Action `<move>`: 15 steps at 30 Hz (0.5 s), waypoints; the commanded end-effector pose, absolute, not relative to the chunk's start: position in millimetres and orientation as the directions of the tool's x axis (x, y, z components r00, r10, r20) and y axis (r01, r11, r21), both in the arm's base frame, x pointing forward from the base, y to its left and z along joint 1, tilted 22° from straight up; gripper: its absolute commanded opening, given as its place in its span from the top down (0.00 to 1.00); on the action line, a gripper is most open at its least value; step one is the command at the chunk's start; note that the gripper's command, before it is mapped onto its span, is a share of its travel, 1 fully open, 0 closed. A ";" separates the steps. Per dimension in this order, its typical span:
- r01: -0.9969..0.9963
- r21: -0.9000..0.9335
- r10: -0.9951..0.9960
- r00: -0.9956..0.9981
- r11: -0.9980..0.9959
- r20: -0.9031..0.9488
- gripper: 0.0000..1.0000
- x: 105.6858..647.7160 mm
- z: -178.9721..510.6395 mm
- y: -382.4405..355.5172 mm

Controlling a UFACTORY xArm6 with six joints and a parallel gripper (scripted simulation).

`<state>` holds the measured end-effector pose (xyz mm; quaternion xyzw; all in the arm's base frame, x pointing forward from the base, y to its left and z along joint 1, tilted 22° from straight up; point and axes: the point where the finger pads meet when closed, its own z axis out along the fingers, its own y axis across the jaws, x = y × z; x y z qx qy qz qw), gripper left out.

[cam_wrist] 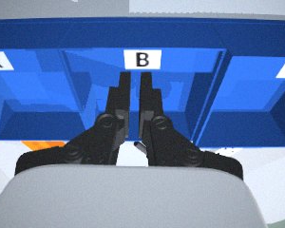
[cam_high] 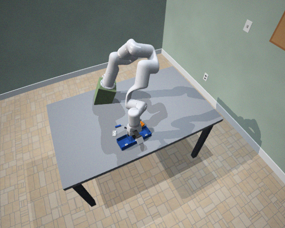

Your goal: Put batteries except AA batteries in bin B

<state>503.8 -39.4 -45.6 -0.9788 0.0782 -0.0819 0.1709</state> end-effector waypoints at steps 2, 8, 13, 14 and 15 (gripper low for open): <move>-0.125 -0.347 -0.182 0.974 -0.930 0.137 0.93 505.1 -44.3 -40.1; -0.125 -0.347 -0.182 0.974 -0.930 0.137 0.93 504.9 -43.2 -40.5; -0.125 -0.347 -0.182 0.974 -0.930 0.137 0.93 503.8 -38.2 -42.2; -0.125 -0.347 -0.182 0.974 -0.930 0.137 0.93 503.6 -36.9 -42.7; -0.125 -0.347 -0.182 0.974 -0.930 0.137 0.93 503.3 -35.7 -43.1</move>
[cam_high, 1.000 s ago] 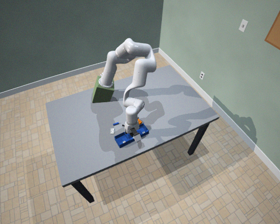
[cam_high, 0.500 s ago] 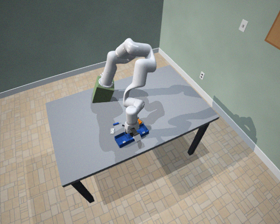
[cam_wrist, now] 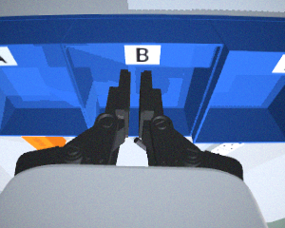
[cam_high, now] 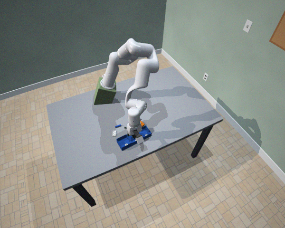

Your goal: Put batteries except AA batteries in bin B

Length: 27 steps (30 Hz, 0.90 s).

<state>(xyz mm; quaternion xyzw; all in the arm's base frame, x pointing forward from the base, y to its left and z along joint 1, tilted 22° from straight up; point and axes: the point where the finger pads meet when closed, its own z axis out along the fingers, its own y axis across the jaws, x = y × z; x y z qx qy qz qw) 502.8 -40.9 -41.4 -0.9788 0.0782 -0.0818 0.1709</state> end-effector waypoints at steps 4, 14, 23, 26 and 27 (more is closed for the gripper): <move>-0.125 -0.347 -0.182 0.974 -0.930 0.137 0.93 502.3 -30.7 -44.8; -0.125 -0.347 -0.182 0.974 -0.930 0.137 0.93 500.3 -20.8 -48.3; -0.125 -0.347 -0.182 0.974 -0.930 0.137 0.93 495.1 5.2 -57.3; -0.125 -0.347 -0.182 0.974 -0.930 0.137 0.93 493.9 10.8 -59.2; -0.125 -0.347 -0.182 0.974 -0.930 0.137 0.93 493.9 10.8 -59.2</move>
